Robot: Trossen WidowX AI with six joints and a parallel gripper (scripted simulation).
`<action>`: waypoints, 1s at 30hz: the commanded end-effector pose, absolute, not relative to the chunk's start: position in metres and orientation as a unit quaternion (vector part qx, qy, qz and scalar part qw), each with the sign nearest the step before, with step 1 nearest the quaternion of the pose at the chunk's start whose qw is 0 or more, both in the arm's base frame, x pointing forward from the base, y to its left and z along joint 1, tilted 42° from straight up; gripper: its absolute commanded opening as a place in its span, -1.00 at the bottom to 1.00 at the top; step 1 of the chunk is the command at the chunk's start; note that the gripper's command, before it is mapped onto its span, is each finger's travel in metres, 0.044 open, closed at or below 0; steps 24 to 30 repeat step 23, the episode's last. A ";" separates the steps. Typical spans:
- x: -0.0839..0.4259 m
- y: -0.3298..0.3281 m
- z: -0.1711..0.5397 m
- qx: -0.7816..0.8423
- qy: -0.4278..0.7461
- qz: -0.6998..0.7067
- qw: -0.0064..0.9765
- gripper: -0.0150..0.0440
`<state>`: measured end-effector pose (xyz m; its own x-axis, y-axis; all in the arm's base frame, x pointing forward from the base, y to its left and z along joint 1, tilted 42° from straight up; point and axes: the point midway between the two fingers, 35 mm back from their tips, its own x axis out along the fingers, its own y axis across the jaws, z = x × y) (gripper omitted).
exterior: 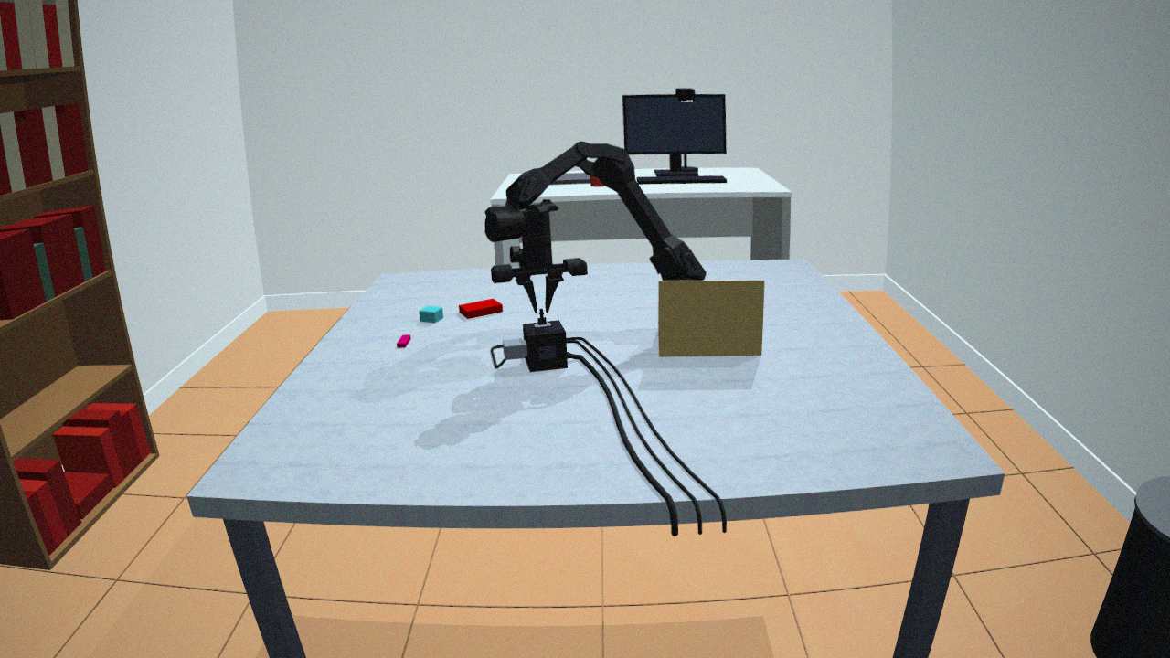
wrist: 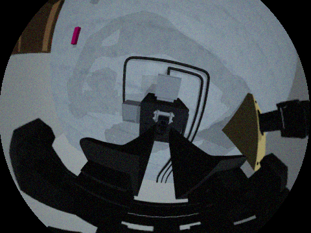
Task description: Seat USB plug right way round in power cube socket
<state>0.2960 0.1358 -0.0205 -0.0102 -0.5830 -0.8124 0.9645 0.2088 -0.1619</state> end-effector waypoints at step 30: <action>0.296 0.143 -0.012 0.235 0.406 -0.583 0.663 -0.17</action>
